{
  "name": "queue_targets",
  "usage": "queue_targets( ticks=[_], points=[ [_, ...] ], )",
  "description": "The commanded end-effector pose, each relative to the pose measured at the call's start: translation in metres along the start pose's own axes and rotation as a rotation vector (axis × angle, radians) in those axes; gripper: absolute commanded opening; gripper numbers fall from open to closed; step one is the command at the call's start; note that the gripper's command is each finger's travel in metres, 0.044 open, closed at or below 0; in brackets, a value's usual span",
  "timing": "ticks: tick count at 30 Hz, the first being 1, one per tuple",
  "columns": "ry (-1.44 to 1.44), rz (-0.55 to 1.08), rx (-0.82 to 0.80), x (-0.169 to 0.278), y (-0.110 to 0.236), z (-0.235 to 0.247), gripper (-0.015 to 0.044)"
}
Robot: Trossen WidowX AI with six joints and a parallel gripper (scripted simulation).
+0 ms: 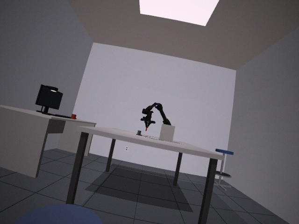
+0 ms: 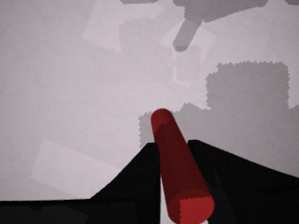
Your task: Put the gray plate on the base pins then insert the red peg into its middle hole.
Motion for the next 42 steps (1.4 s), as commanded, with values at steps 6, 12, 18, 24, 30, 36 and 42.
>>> queue_targets(
  ticks=[6, 12, 18, 24, 30, 36, 42],
  points=[
    [-0.013, 0.013, -0.009, -0.024, 0.002, 0.004, 0.0000],
    [-0.019, 0.019, -0.016, -0.039, 0.004, 0.006, 0.0000],
    [-0.013, 0.015, -0.022, -0.055, 0.005, 0.008, 0.0000],
    [-0.009, 0.011, -0.024, -0.072, 0.006, 0.008, 0.0000],
    [-0.007, 0.007, -0.023, -0.090, 0.006, 0.007, 0.0000],
    [-0.004, 0.003, -0.021, -0.108, 0.006, 0.006, 0.0000],
    [-0.002, -0.002, -0.017, -0.126, 0.006, 0.003, 0.0000]
  ],
)
Point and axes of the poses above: the point midway between the two fingers, 35 mm back from their tips, its own y axis back along the fingers, its own z axis across the jaws, x = y × z, the point moved 4 cm from there along y, back along the fingers, and after that the axes turned 4 degrees about y, right-handed, at the moved point
